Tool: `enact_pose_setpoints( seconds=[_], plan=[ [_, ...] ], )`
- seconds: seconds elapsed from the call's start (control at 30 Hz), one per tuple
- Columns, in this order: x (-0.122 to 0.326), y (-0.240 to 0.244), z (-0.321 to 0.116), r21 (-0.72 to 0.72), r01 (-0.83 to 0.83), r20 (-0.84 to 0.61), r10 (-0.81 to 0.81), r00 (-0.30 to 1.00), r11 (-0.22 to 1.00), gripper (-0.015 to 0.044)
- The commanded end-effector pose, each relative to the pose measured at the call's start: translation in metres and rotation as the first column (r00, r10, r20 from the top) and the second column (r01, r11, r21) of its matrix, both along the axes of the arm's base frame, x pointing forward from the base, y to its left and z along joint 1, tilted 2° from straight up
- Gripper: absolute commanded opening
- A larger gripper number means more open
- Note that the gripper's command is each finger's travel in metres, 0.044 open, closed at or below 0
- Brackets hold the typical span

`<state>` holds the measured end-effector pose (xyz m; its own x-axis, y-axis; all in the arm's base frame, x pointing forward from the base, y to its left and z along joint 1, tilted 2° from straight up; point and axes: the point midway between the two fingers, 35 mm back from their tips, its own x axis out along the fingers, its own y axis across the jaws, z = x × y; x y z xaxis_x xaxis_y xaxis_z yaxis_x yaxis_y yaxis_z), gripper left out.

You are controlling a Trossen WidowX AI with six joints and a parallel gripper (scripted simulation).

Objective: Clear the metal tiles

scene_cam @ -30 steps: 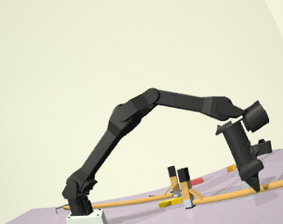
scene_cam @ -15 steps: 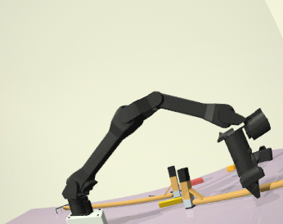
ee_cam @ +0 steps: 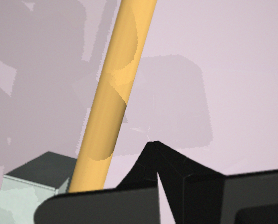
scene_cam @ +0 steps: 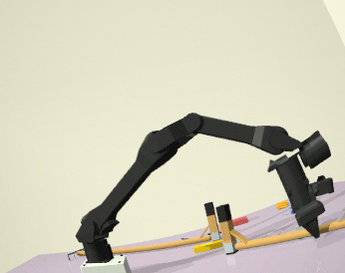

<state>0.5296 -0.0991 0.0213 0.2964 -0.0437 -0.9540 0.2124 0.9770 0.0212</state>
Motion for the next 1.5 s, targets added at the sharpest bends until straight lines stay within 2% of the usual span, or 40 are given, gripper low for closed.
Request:
enact_pose_setpoints(
  seconds=[0.0, 1.47],
  plan=[
    [0.002, 0.002, -0.002, -0.002, 0.004, -0.005, -0.004, 1.000, 1.000, 0.0000],
    [0.026, 0.038, 0.001, 0.001, 0.005, 0.015, -0.005, 1.000, 1.000, 0.0000]
  ],
)
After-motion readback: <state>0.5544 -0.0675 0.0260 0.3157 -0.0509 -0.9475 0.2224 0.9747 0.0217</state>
